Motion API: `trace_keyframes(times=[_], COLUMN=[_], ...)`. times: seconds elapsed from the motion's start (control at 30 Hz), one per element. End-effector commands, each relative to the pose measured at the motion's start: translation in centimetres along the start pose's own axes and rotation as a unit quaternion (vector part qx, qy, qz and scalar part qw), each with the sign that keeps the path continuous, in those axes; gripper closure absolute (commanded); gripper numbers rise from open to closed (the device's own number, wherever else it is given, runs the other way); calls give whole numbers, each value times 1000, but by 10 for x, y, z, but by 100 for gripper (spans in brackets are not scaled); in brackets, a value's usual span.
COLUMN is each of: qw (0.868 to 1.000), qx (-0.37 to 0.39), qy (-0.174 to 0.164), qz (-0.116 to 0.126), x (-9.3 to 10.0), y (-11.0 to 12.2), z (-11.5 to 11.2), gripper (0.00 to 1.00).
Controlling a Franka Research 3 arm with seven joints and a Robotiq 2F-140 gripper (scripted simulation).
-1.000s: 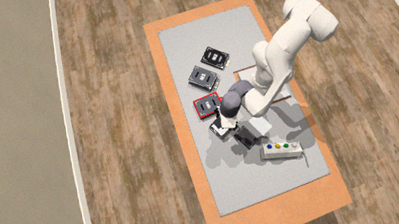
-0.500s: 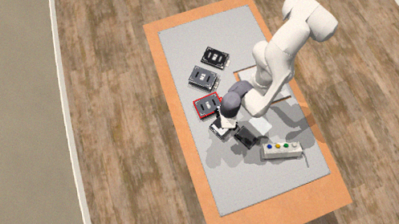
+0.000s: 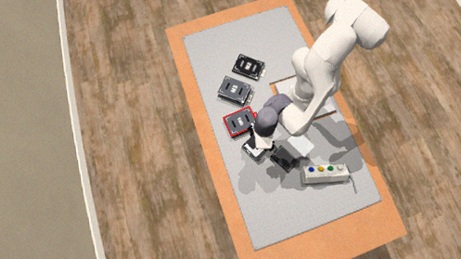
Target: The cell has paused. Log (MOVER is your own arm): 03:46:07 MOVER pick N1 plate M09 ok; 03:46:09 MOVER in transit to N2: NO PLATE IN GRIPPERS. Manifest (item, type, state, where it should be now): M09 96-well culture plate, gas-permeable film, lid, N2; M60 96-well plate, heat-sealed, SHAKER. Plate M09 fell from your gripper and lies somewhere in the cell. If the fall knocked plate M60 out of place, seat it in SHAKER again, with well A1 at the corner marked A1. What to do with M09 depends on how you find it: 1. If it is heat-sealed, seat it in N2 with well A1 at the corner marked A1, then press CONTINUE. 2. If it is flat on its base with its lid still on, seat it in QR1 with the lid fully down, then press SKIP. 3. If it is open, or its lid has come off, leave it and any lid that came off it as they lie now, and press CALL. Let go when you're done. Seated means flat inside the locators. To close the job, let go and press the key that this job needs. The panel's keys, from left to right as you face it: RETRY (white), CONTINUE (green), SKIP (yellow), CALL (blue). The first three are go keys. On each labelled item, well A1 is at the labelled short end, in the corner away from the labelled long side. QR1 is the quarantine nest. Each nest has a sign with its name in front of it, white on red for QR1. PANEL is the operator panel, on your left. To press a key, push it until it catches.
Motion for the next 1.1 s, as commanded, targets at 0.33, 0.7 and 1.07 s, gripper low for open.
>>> trace_keyframes(times=[0.33,0.7,1.07], qw=[1000,1000,1000], qx=[0,0,0], qy=[2,2,2], qz=[-1,-1,-1], x=[-8,-12,-16], y=[0,0,0], z=[1,1,1], gripper=[30,30,30])
Point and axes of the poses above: the point where the finger pads meet when closed, its own x axis back along the fingers, its own y axis across the jaws, z = x × y, the point moved 2 cm from there along x, back along the fingers, and after that the axes turned 15 degrees about x, right-handed, at the moved point
